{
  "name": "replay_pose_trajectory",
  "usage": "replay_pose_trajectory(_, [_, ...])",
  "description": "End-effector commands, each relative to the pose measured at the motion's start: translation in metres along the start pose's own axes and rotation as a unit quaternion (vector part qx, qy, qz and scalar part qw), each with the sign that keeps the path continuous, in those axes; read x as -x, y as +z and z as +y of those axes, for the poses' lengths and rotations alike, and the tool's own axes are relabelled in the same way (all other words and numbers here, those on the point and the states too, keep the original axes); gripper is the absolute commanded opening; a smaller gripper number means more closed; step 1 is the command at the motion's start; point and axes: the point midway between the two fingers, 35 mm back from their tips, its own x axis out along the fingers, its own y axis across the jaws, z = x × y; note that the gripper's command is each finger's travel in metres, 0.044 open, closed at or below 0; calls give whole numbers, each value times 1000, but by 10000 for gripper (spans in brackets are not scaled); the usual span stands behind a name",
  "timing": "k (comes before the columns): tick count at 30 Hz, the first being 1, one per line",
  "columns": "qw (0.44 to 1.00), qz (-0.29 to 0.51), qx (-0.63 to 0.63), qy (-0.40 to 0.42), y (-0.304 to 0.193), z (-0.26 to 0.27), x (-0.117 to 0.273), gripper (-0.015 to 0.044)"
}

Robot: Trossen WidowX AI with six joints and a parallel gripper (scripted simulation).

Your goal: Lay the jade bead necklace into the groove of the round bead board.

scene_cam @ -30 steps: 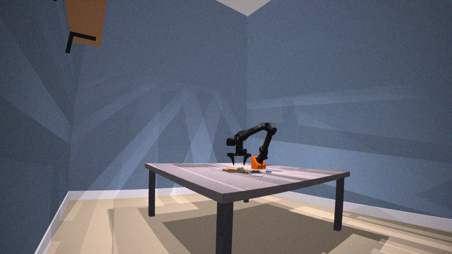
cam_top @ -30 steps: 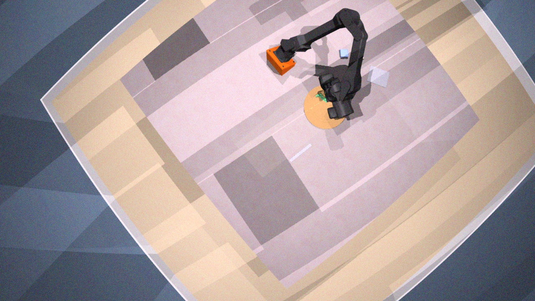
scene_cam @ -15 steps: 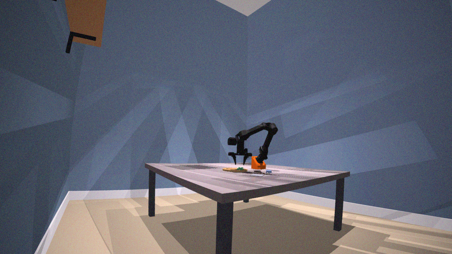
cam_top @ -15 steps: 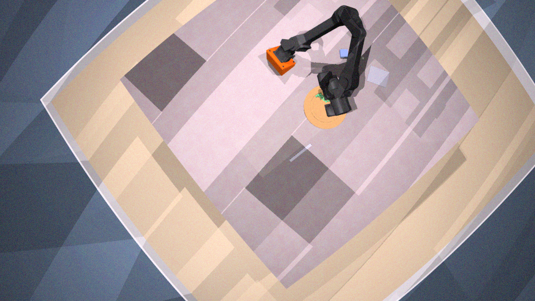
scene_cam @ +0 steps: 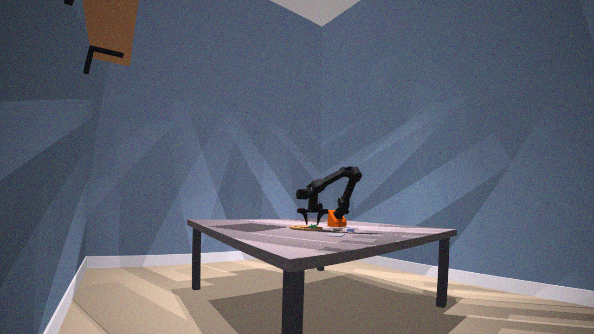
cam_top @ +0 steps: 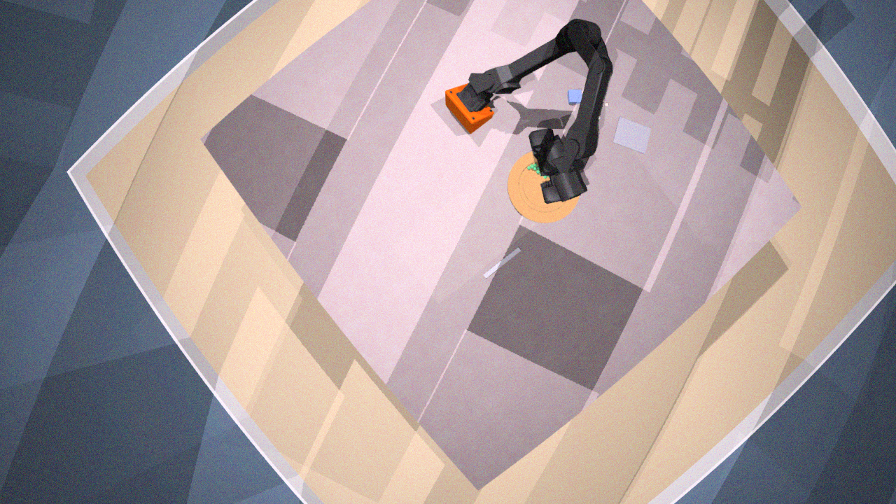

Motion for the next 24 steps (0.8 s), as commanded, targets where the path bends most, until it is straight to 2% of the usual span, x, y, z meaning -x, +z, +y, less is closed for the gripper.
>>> replay_pose_trajectory(1, [1000, -1, -5, 4, -1, 2, -7, 310])
replay_pose_trajectory(5, [1000, -1, -5, 4, -1, 3, -9, 310])
replay_pose_trajectory(15, [1000, 0, -1, 2, 0, 1, -7, 48])
replay_pose_trajectory(24, [1000, 0, -1, 2, 0, 1, -7, 0])
